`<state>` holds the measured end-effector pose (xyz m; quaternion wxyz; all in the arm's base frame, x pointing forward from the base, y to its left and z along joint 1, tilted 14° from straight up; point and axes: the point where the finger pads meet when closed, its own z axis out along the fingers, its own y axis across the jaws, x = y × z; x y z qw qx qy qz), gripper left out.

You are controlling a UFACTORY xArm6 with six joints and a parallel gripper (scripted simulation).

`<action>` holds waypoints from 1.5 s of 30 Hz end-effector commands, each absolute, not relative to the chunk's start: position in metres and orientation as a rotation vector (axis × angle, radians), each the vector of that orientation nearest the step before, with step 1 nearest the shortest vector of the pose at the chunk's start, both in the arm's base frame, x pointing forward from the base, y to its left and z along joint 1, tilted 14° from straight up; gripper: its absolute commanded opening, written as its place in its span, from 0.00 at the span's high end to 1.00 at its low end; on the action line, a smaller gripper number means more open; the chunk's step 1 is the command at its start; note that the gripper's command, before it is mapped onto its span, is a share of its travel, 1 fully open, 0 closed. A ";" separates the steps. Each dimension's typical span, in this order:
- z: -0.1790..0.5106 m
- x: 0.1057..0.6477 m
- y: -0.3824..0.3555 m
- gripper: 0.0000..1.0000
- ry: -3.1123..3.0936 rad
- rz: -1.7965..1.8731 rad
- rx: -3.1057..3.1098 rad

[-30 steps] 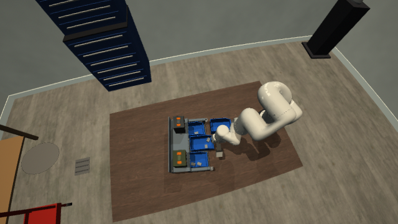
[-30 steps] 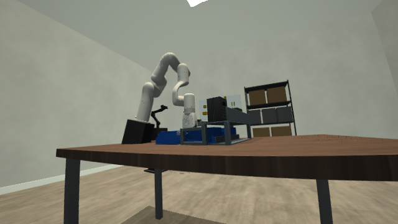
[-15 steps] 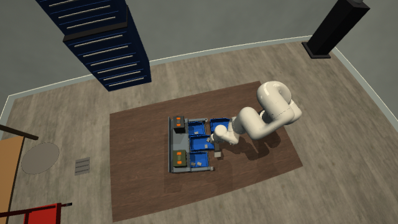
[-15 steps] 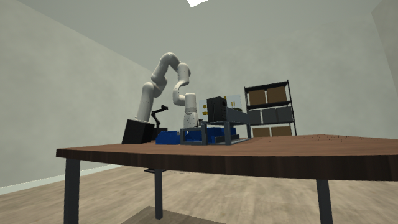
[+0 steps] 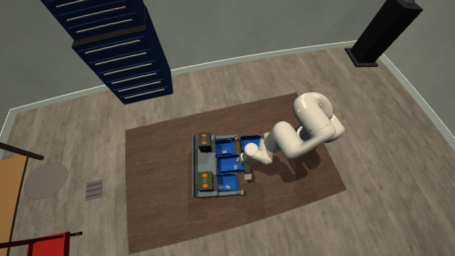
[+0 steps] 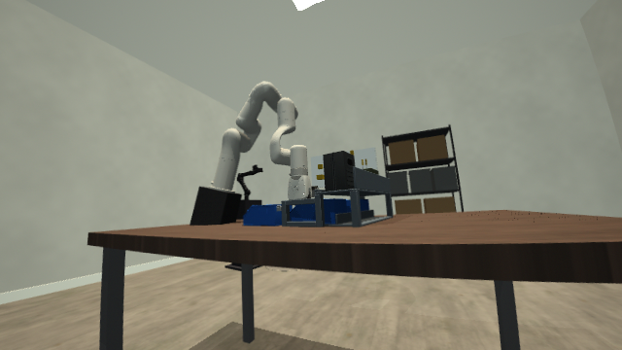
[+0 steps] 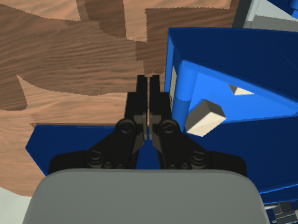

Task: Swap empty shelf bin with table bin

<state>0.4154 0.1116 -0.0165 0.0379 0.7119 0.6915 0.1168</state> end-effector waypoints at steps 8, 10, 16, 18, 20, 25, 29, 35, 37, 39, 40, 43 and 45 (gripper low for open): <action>-0.015 0.417 0.112 1.00 2.120 0.361 2.183; -0.015 0.418 0.112 1.00 2.120 0.361 2.183; -0.015 0.419 0.112 1.00 2.120 0.361 2.183; -0.015 0.419 0.112 1.00 2.120 0.361 2.183; -0.014 0.420 0.112 1.00 2.120 0.361 2.183; -0.014 0.423 0.112 1.00 2.120 0.361 2.183; -0.013 0.427 0.112 1.00 2.120 0.361 2.183; -0.012 0.431 0.111 1.00 2.120 0.361 2.183; -0.012 0.433 0.111 1.00 2.120 0.361 2.183; -0.011 0.435 0.111 1.00 2.120 0.361 2.183; -0.011 0.437 0.111 1.00 2.120 0.361 2.183; -0.010 0.441 0.111 1.00 2.120 0.361 2.183; -0.009 0.444 0.111 1.00 2.120 0.361 2.183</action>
